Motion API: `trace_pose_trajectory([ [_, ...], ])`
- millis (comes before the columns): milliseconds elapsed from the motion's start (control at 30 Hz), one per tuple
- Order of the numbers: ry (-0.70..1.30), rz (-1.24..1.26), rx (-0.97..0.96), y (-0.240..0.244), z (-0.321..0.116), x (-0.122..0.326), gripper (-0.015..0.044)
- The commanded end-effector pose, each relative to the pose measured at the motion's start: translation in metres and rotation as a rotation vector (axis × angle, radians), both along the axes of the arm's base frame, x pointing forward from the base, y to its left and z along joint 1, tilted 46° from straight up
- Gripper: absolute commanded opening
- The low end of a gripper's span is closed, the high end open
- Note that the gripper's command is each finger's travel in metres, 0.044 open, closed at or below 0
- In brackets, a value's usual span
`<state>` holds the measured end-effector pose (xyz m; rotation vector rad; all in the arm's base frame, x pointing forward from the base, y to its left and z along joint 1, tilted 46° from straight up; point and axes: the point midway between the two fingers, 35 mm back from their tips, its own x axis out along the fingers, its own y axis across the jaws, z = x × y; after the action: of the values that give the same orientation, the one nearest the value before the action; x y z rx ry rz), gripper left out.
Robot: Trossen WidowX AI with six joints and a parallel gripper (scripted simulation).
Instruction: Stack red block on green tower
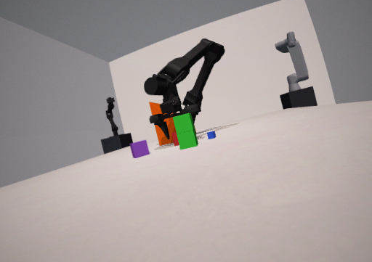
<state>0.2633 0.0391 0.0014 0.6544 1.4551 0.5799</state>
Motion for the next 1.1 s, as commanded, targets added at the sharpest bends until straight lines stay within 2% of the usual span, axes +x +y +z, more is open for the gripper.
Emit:
trace_pose_trajectory([
  [0, 0.012, 0.0, 0.008, 0.0068, -0.0066, -0.0025, 0.044],
  [833, 0.012, 0.0, 0.01, 0.0142, -0.0128, -0.0031, 0.044],
  [1067, 0.012, 0.0, 0.01, 0.0142, -0.0128, -0.0031, 0.0256],
])
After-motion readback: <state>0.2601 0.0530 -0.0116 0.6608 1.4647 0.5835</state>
